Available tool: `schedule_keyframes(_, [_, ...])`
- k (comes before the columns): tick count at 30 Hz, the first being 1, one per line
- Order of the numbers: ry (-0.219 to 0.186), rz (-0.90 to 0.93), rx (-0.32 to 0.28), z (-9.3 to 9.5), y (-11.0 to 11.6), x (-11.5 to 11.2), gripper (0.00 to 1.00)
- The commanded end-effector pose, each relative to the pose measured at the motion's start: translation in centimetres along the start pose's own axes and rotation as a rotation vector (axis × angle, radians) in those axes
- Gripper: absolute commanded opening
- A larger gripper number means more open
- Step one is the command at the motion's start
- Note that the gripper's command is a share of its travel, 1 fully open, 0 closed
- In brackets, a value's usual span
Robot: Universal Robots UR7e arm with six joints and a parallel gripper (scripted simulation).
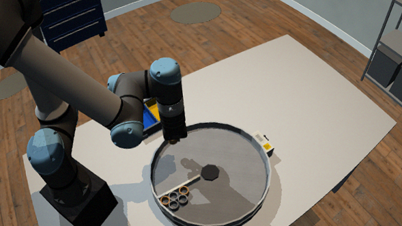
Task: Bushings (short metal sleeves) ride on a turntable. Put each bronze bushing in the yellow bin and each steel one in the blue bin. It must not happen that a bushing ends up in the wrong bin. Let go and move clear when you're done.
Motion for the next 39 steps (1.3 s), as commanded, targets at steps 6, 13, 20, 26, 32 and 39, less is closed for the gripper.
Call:
schedule_keyframes(6, [0.001,-0.045,-0.002,0.0,-5.8,-0.7,0.0])
schedule_keyframes(13, [0.001,-0.071,-0.002,0.0,-9.1,-1.1,0.0])
schedule_keyframes(20, [0.001,-0.097,-0.002,0.0,-12.4,-1.6,0.0])
schedule_keyframes(26, [0.001,-0.132,-0.002,0.0,-16.7,-2.2,0.0])
schedule_keyframes(32, [0.001,-0.141,-0.002,0.0,-17.8,-2.4,0.0])
schedule_keyframes(39, [0.0,-0.176,-0.002,0.0,-22.1,-3.0,0.0])
Point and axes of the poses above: the point where the finger pads meet when closed, its own z axis out along the fingers, its own x axis across the jaws, y = z × x, the point moved 1 cm from there along -z, back along the fingers, and after that the axes turned 5 degrees about -z, right-handed, at the moved point
